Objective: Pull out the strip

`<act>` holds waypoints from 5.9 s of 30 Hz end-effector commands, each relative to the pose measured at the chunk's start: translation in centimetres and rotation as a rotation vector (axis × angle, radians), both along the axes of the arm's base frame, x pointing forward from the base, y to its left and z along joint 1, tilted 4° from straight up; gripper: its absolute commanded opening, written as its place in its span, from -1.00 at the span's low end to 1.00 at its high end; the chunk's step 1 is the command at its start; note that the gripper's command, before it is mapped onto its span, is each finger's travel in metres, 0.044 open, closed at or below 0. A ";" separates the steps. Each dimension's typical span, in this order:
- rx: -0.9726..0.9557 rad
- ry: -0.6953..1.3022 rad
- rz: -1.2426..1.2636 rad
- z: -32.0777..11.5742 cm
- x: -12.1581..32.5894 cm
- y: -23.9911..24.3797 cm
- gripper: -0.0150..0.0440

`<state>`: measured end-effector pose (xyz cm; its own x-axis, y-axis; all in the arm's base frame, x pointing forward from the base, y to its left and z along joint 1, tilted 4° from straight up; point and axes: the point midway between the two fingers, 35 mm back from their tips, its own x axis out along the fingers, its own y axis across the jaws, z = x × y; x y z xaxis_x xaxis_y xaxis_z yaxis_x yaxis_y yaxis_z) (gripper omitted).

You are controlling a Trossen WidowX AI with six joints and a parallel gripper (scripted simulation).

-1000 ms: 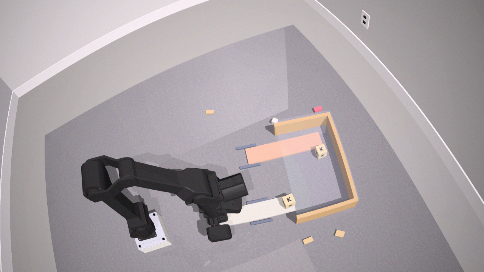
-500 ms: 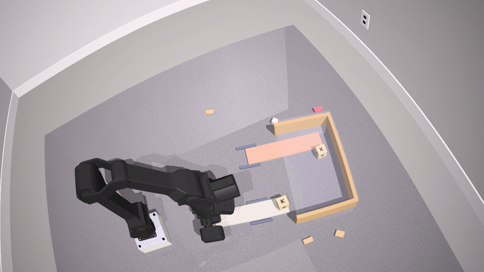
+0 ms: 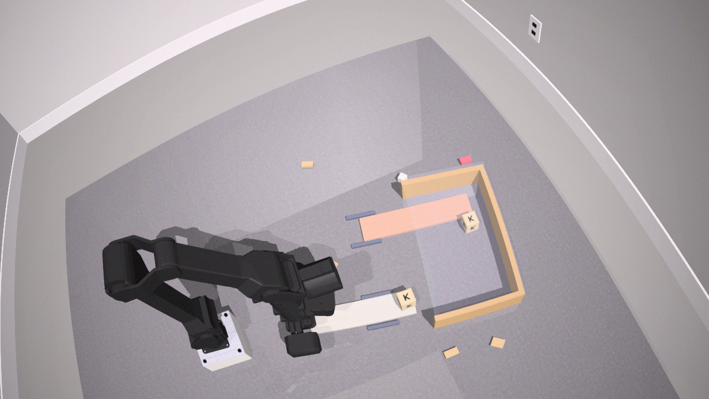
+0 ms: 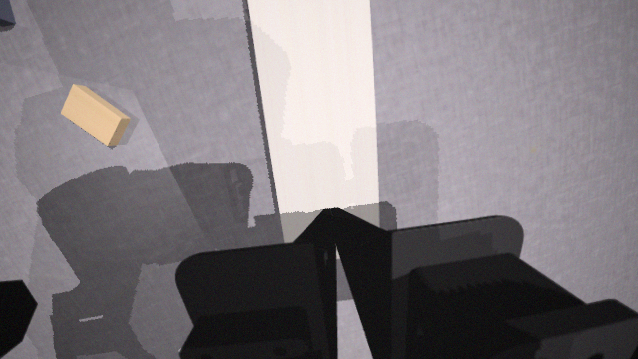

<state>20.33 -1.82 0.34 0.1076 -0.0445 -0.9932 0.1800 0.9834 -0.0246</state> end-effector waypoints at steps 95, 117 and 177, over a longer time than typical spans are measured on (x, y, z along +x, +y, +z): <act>-0.014 0.030 0.140 6.7 19.6 -3.5 0.36; -0.014 0.030 0.140 3.2 19.9 -3.6 0.36; -0.012 0.037 0.140 6.1 9.4 -2.1 -0.49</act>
<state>30.42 -4.09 6.64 0.0792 -0.0470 -0.9957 0.0367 0.9983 -0.0442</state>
